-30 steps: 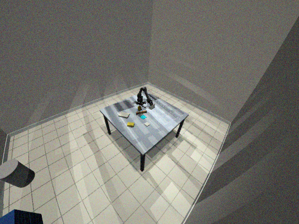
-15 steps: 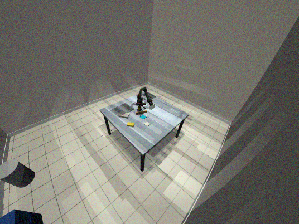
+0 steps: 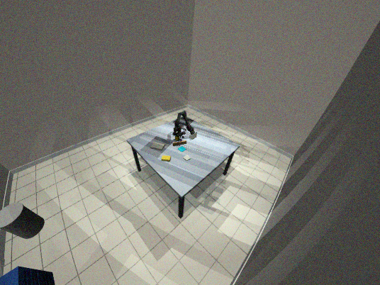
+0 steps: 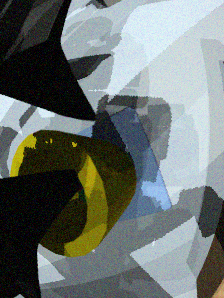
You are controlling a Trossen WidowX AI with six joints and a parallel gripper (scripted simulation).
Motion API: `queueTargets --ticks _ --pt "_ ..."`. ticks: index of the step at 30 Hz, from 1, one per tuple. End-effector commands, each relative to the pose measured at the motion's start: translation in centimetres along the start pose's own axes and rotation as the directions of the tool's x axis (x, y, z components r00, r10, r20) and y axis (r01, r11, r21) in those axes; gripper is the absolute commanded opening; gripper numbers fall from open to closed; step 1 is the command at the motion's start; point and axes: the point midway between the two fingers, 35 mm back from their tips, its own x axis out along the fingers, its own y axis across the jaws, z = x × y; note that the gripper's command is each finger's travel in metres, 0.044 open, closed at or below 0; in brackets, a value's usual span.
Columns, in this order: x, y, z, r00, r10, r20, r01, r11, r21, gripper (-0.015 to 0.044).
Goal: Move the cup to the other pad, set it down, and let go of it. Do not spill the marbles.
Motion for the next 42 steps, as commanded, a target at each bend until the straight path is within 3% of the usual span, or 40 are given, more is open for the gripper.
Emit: queueTargets --ticks 1,6,30,42 --pt "0.4 0.2 -0.1 1.0 0.003 -0.008 -0.003 1.0 -0.006 0.0166" --pt "0.4 0.2 -0.1 1.0 0.003 -0.008 -0.003 1.0 -0.006 0.0166" --pt "0.2 0.1 0.0 1.0 0.001 -0.002 -0.001 1.0 0.0 0.0" --pt "-2.6 0.0 0.3 1.0 0.006 0.003 -0.006 1.0 -0.004 0.0"
